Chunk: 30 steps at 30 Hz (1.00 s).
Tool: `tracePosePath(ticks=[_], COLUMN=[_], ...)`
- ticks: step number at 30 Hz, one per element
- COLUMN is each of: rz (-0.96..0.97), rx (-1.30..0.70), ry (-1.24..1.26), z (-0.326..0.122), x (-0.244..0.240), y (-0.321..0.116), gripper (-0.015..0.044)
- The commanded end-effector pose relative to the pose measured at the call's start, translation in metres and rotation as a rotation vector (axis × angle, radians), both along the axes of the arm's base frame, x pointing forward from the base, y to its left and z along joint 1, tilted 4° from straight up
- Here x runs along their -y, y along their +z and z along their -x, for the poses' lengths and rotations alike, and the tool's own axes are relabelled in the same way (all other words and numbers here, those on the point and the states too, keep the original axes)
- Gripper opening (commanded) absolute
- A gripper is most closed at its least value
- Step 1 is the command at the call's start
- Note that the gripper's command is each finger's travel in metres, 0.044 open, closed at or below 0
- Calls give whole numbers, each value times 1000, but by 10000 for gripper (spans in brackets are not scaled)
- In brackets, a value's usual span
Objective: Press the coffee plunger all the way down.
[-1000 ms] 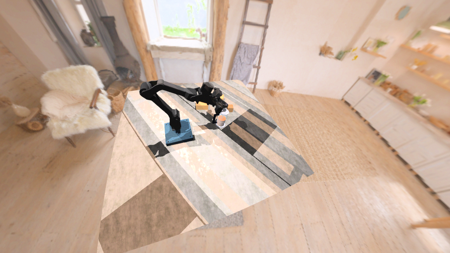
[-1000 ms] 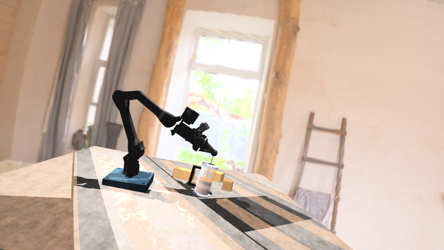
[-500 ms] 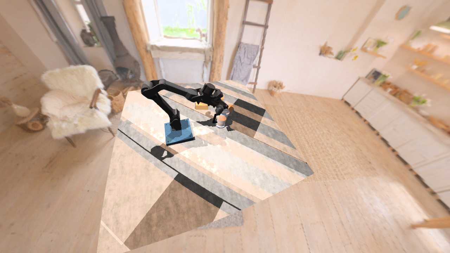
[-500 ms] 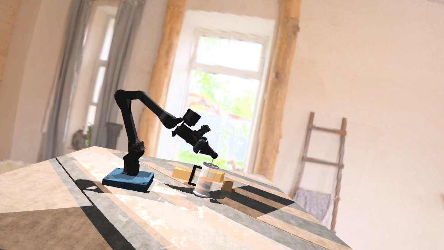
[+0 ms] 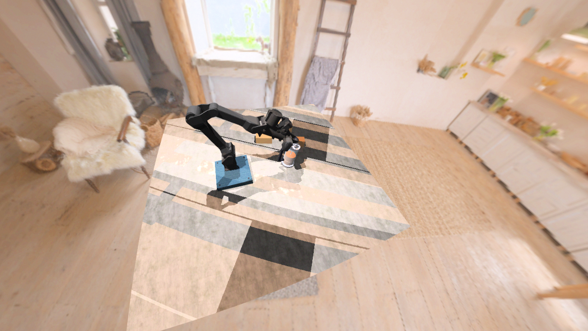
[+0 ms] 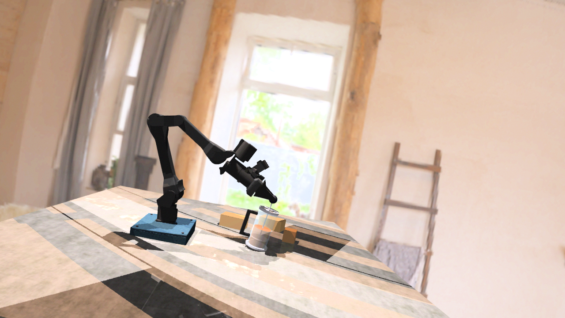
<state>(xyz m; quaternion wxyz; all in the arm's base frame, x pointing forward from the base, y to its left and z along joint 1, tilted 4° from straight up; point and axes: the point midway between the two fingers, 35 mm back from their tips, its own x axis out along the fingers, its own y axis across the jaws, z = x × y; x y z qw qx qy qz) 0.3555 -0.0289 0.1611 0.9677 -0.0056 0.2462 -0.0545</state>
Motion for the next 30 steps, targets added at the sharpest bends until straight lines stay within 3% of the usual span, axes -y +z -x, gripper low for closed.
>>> tracePosePath(ticks=[1,30], rz=[6,6], rx=[-41,-41], ry=[3,3], z=[1,-3], x=[0,0], y=[-12,-11], gripper=[128,128])
